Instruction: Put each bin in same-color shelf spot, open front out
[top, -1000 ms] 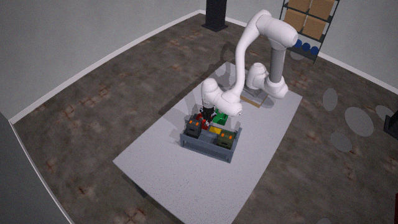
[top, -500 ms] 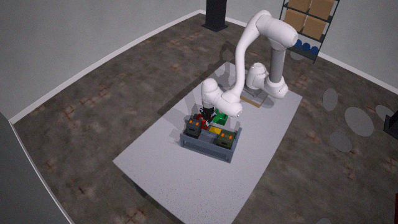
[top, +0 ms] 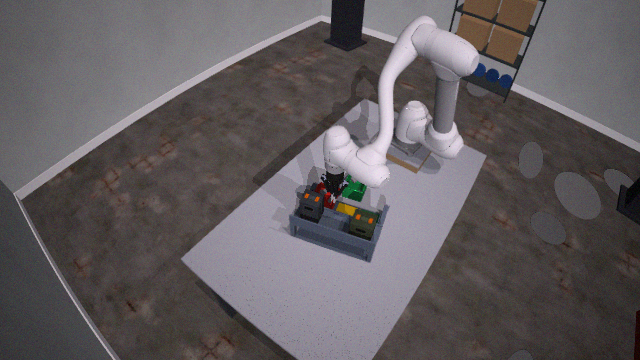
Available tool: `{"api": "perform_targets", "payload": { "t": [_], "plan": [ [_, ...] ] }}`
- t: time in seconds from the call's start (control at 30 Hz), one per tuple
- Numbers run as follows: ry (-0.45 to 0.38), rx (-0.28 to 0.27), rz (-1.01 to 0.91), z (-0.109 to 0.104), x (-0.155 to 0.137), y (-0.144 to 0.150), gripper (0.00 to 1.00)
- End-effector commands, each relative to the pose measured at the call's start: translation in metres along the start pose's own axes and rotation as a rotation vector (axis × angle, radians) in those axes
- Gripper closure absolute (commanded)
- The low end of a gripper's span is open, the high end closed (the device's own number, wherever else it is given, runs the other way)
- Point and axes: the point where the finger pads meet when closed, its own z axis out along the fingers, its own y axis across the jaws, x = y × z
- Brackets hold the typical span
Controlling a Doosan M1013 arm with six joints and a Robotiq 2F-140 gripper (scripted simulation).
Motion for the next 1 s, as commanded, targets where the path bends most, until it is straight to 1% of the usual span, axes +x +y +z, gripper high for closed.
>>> {"api": "perform_targets", "payload": {
  "t": [0.0,0.97],
  "plan": [
    [-0.001,0.000,0.000,-0.0001,0.0000,0.0000,0.90],
    [-0.030,0.000,0.000,0.0022,0.0011,0.0000,0.90]
  ]
}}
